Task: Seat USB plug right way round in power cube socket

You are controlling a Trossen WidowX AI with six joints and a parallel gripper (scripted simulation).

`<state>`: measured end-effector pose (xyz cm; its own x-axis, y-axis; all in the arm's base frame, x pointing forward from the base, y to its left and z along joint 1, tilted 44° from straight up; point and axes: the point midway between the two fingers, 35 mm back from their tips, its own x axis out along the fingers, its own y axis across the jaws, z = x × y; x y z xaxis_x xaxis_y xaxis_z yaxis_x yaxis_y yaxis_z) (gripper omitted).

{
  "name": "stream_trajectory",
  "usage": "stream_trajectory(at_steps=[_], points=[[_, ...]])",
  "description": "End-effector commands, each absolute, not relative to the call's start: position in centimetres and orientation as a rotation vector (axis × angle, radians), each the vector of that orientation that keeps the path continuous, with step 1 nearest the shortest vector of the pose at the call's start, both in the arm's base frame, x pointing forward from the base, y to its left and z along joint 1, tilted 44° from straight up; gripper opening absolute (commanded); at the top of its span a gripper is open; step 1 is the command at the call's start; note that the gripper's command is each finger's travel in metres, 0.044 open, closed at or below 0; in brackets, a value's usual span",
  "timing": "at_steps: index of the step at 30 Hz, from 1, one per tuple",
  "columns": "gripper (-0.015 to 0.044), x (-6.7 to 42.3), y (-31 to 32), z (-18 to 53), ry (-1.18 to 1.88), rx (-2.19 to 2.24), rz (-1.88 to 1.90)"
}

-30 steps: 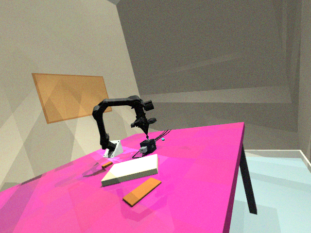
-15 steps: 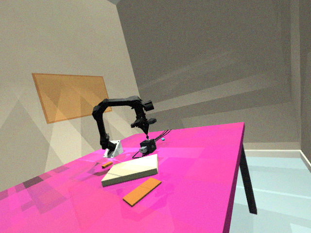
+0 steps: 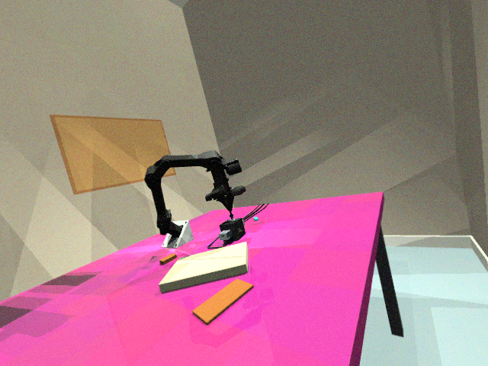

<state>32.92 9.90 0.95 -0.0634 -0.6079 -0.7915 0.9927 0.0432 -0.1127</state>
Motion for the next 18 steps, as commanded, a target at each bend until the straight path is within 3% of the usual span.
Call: stream_trajectory(at_steps=[1, 18], points=[[0.0000, 32.94, 9.88, 0.91, 0.817, 0.619, -1.456], [0.0000, 32.93, 9.74, 0.76, 0.817, 0.619, -1.456]])
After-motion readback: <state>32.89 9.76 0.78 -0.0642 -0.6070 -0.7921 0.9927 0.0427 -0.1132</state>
